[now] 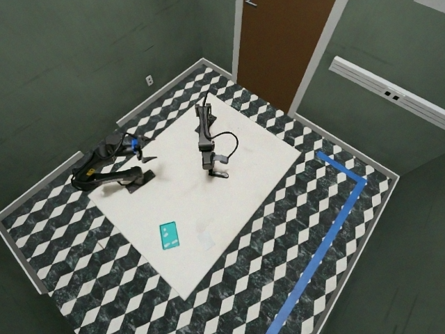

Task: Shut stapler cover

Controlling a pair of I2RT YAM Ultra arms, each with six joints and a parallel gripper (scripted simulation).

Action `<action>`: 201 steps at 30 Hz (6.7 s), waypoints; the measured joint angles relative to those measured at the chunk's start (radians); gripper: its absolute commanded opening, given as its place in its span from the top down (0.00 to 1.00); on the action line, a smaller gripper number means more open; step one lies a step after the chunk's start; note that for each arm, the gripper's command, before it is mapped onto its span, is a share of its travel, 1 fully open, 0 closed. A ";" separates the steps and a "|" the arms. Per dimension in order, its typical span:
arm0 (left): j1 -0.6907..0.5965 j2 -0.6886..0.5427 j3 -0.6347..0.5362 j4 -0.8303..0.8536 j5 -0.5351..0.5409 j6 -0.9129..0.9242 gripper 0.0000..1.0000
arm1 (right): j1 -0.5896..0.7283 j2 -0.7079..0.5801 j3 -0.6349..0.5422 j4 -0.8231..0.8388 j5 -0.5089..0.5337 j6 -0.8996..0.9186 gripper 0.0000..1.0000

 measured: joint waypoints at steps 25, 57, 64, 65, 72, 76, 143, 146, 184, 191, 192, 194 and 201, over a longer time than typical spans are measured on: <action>0.152 0.131 0.182 -0.135 0.248 0.161 1.00 | 0.000 0.000 0.000 0.000 0.000 0.000 0.00; 0.151 0.131 0.192 -0.136 0.256 0.173 0.47 | 0.000 0.000 0.000 0.000 0.000 0.000 0.00; 0.151 0.131 0.192 -0.136 0.256 0.173 0.36 | 0.000 0.000 0.000 0.000 0.000 0.000 0.00; 0.151 0.131 0.192 -0.136 0.256 0.173 0.36 | 0.000 0.000 0.000 0.000 0.000 0.000 0.00; 0.163 0.059 0.192 -0.135 0.259 0.173 0.36 | 0.000 0.000 0.000 0.000 0.000 0.000 0.00; 0.168 0.021 0.212 -0.129 0.251 0.166 0.50 | 0.000 0.000 0.000 0.000 0.000 0.000 0.00; -0.302 0.018 -0.128 0.015 -0.717 -0.367 0.50 | 0.000 0.000 0.000 0.000 0.000 0.000 0.00; -0.293 0.015 -0.145 0.037 -0.718 -0.356 0.50 | 0.000 0.000 0.000 0.000 0.000 0.000 0.00; -0.233 -0.002 -0.256 0.210 -0.720 -0.260 0.63 | 0.000 0.000 0.000 0.000 0.000 0.000 0.00; -0.234 -0.002 -0.256 0.210 -0.721 -0.260 0.71 | 0.000 0.000 0.000 0.000 0.000 0.000 0.00; -0.234 -0.002 -0.256 0.210 -0.721 -0.260 0.73 | 0.000 0.000 0.000 0.000 0.000 0.000 0.00; -0.234 -0.002 -0.256 0.212 -0.720 -0.261 0.76 | 0.000 0.000 0.000 0.000 0.000 0.000 0.00; -0.234 -0.002 -0.256 0.212 -0.720 -0.261 1.00 | 0.000 0.000 0.000 0.000 0.000 0.000 0.00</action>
